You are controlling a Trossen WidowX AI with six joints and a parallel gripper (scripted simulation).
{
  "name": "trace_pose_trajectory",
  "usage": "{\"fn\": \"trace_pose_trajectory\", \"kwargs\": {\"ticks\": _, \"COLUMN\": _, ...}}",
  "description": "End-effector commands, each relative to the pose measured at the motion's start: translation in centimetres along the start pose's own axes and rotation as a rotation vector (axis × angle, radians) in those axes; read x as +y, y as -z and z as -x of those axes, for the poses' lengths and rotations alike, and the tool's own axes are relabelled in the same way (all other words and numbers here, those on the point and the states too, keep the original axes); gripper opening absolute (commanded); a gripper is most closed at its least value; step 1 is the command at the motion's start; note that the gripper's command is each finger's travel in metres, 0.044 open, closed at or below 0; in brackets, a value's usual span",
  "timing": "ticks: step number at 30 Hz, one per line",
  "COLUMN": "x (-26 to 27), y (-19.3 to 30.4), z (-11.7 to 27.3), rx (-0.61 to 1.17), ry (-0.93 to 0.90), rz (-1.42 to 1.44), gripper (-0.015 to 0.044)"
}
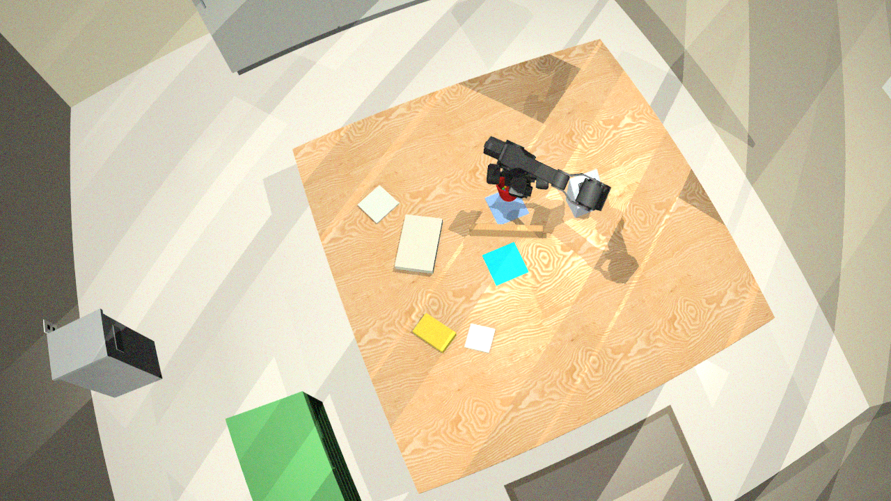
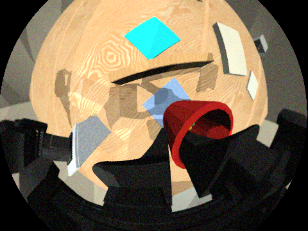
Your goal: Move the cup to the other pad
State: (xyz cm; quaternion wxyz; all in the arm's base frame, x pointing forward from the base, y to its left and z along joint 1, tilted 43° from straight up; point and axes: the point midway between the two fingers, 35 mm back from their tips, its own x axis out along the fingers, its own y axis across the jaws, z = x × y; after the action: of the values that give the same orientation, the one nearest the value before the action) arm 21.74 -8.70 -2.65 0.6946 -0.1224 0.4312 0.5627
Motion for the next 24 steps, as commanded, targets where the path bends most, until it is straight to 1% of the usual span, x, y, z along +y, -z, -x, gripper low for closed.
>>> {"fn": "trace_pose_trajectory", "kwargs": {"ticks": 1, "x": 0.0, "y": 0.0, "z": 0.0, "rx": 0.0, "ry": 0.0, "rz": 0.0, "gripper": 0.0}}
{"fn": "trace_pose_trajectory", "kwargs": {"ticks": 7, "x": 0.0, "y": -0.6, "z": 0.0, "rx": 0.001, "ry": 0.0, "rz": 0.001, "gripper": 0.0}}
{"fn": "trace_pose_trajectory", "kwargs": {"ticks": 24, "x": 0.2, "y": -4.9, "z": 0.1, "rx": 0.002, "ry": 0.002, "rz": 0.004, "gripper": 0.0}}
